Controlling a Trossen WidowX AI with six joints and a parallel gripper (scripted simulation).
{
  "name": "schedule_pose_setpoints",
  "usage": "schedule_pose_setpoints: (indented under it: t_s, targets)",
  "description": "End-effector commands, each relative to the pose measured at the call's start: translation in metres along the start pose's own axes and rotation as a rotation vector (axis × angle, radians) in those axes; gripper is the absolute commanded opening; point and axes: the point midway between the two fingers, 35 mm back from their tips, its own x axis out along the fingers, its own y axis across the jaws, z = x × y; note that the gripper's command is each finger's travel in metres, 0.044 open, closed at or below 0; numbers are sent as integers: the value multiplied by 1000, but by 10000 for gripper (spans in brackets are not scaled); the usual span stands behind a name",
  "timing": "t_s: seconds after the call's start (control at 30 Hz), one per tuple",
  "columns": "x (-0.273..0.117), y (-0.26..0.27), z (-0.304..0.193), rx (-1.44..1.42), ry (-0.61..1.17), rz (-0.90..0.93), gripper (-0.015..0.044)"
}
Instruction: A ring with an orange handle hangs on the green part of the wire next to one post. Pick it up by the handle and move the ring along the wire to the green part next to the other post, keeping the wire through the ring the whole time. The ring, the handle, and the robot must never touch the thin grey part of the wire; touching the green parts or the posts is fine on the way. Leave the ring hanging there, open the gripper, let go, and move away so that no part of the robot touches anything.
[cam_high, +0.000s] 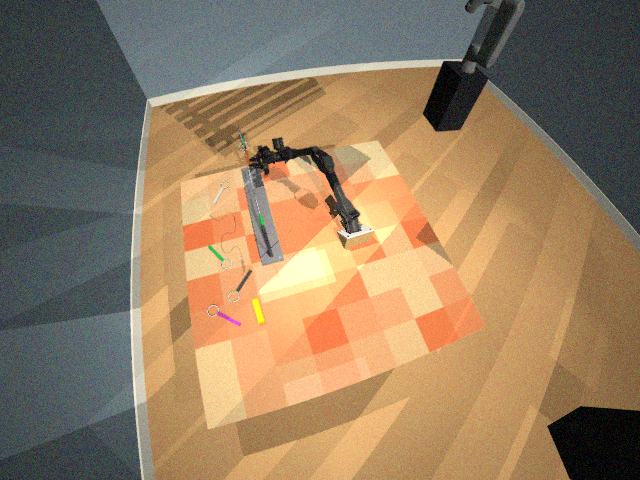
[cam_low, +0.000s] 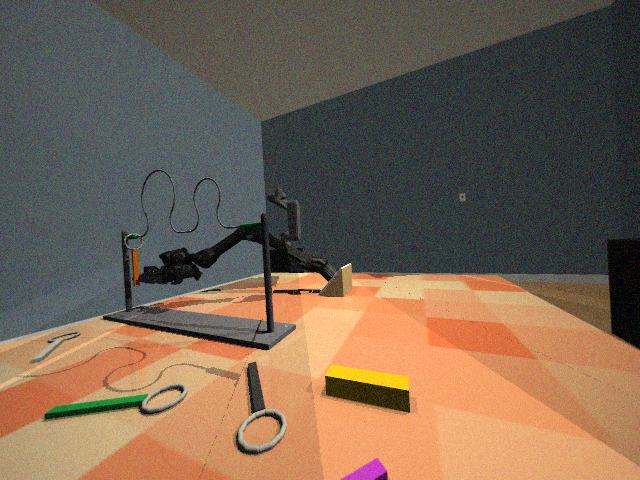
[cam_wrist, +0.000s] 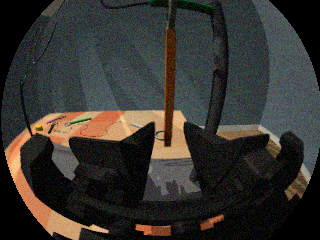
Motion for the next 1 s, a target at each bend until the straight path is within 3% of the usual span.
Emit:
schedule_pose_setpoints:
  t_s: [0.0,0.97]
  targets:
    - [7,1,-4,4,6,0,160]
    - [33,2,-3,5,4,-2,160]
